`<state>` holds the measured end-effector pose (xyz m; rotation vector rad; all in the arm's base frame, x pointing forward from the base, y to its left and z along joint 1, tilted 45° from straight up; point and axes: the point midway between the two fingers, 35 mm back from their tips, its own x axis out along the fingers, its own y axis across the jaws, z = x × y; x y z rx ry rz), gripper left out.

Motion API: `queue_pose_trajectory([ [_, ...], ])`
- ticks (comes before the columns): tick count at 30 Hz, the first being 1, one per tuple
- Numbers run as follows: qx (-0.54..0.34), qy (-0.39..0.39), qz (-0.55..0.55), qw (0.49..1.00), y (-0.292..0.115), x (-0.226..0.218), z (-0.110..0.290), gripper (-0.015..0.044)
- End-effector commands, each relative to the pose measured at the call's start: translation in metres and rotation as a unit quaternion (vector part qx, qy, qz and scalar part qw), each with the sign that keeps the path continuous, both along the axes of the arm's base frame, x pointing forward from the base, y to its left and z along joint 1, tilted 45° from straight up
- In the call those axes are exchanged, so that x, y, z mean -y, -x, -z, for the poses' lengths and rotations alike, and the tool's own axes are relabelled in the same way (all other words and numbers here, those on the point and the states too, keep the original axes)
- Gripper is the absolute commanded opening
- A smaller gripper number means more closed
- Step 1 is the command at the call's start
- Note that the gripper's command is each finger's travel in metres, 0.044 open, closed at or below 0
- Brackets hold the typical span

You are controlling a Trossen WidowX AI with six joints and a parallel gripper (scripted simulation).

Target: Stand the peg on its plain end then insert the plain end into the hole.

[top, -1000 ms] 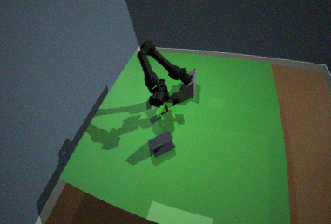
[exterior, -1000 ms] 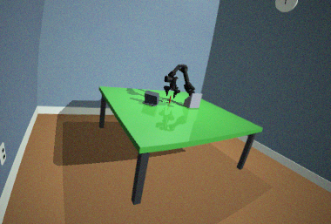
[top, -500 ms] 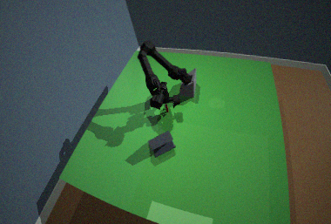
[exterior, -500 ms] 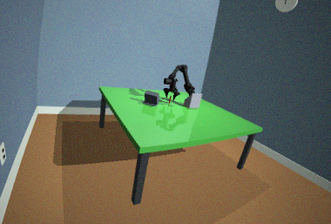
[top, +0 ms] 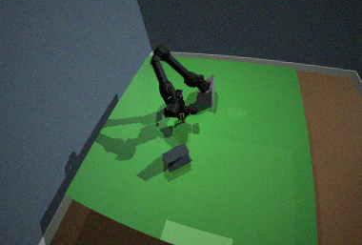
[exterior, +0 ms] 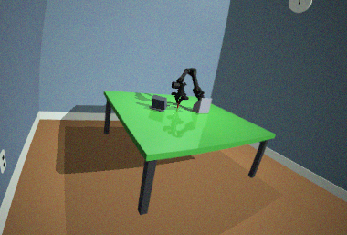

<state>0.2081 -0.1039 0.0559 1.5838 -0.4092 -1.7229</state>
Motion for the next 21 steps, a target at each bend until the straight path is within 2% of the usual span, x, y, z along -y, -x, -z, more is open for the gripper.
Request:
queue_pose_trajectory([
  [1,0.001,0.000,0.001,1.000,0.000,0.000,0.000,0.0040],
  [7,0.001,0.000,0.001,1.000,0.000,0.000,0.000,0.0000],
  [21,0.006,-0.011,-0.003,1.000,-0.003,-0.028,-0.025,0.0000],
])
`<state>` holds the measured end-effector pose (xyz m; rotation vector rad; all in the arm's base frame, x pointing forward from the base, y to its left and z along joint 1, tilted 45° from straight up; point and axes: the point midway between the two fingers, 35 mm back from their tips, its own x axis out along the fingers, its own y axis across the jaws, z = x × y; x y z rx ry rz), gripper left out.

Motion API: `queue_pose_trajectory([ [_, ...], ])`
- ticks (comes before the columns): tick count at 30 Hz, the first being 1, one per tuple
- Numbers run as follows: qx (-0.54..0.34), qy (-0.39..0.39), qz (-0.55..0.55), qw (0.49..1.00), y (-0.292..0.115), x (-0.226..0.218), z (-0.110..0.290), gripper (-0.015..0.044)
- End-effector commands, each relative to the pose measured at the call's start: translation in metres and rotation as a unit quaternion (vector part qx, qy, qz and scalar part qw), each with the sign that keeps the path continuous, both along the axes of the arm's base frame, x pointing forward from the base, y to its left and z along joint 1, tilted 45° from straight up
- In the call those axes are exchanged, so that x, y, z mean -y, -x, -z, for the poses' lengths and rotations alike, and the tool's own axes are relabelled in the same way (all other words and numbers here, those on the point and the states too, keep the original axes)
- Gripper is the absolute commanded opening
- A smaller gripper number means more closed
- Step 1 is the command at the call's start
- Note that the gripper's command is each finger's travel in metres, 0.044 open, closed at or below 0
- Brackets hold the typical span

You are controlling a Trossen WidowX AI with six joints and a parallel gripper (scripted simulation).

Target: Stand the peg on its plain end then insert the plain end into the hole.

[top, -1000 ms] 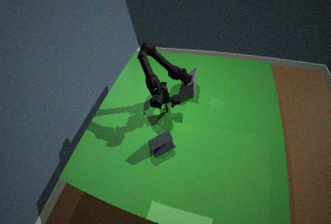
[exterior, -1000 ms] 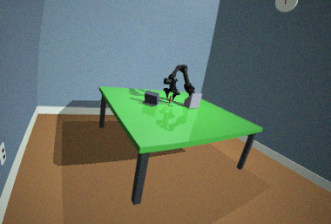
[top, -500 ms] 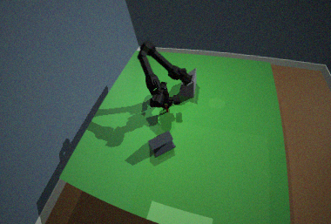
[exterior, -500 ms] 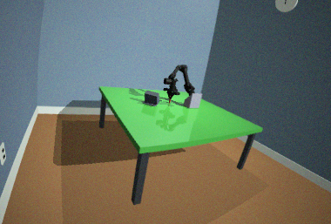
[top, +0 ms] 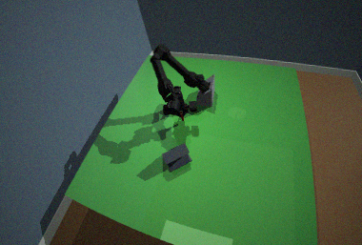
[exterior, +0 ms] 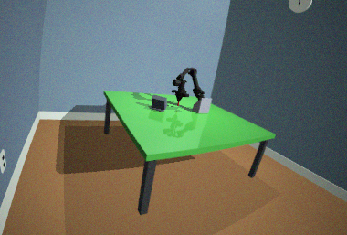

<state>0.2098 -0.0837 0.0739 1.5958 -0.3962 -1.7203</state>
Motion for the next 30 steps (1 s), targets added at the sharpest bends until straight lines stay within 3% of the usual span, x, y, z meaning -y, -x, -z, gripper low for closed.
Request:
queue_pose_trajectory([
  [1,0.004,-0.006,0.000,1.000,-0.001,-0.010,-0.010,0.0000],
  [12,0.008,-0.011,-0.003,1.000,0.000,-0.037,-0.037,0.0000],
  [30,0.018,-0.073,0.027,0.997,-0.004,-0.037,-0.029,0.0000],
])
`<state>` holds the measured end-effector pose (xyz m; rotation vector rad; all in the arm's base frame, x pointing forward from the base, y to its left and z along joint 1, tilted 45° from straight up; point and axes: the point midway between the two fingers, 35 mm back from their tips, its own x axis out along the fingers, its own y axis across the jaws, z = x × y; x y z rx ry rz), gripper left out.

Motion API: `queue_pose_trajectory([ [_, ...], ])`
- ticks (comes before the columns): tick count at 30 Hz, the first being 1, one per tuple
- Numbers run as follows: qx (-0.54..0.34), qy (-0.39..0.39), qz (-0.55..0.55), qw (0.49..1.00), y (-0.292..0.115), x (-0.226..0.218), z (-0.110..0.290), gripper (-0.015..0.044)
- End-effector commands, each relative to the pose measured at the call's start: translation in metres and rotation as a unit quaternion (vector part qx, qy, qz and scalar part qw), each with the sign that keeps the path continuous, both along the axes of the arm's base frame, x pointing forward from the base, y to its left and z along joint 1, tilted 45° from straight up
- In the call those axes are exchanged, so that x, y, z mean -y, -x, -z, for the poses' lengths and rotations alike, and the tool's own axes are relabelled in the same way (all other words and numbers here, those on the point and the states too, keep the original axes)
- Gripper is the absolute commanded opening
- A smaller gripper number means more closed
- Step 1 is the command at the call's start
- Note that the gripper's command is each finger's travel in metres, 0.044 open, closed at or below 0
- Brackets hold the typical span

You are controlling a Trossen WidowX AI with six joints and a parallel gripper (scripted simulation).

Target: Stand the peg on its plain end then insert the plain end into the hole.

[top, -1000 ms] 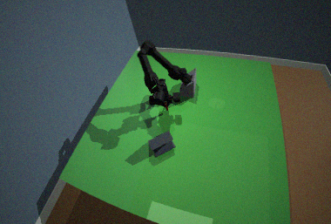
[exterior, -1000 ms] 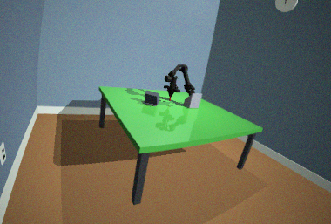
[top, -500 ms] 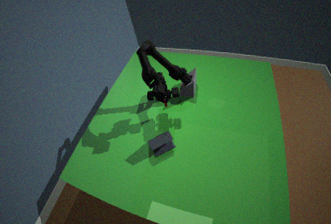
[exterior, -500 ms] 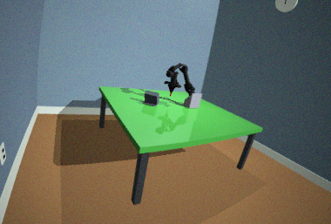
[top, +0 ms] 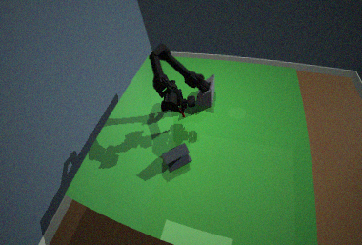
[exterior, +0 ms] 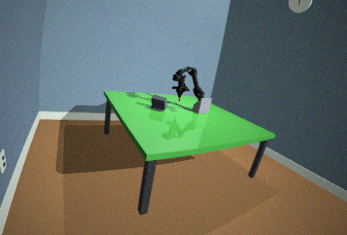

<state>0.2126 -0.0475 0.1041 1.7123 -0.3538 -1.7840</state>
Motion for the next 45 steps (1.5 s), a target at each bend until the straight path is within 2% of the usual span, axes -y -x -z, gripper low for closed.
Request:
queue_pose_trajectory([
  [1,0.004,-0.017,0.006,1.000,-0.002,0.000,0.002,0.0000],
  [45,0.070,-0.181,0.057,0.979,-0.029,0.003,0.009,0.0000],
])
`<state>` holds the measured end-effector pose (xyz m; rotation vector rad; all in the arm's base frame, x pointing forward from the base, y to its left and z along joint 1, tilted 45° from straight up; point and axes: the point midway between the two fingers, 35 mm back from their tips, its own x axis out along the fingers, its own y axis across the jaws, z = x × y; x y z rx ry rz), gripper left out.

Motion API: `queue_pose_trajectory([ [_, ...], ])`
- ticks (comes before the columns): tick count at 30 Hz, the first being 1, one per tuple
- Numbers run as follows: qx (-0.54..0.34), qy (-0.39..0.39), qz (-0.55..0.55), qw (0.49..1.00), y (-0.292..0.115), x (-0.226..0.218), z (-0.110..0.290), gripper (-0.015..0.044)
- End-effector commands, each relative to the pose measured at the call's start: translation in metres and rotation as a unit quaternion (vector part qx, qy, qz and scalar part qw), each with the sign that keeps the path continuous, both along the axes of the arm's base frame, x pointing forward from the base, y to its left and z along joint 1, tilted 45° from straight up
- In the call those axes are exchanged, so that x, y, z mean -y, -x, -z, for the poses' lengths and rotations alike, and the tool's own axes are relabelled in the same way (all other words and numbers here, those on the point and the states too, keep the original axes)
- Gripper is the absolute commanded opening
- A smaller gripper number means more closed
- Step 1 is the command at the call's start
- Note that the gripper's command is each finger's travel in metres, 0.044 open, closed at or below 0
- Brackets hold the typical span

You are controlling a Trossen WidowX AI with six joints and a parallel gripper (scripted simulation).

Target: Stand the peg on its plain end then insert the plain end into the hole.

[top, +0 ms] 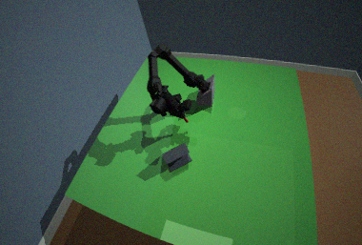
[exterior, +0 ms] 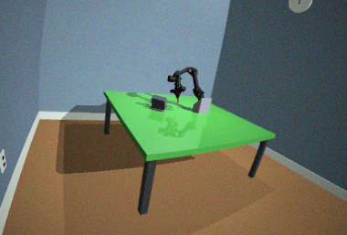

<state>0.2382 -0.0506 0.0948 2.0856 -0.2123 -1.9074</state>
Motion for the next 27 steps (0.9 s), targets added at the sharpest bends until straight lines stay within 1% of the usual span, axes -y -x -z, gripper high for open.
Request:
queue_pose_trajectory([
  [1,0.009,-0.015,0.001,1.000,-0.004,0.000,-0.001,0.0000],
  [27,0.074,-0.095,0.014,0.993,-0.025,0.008,-0.008,0.0000],
])
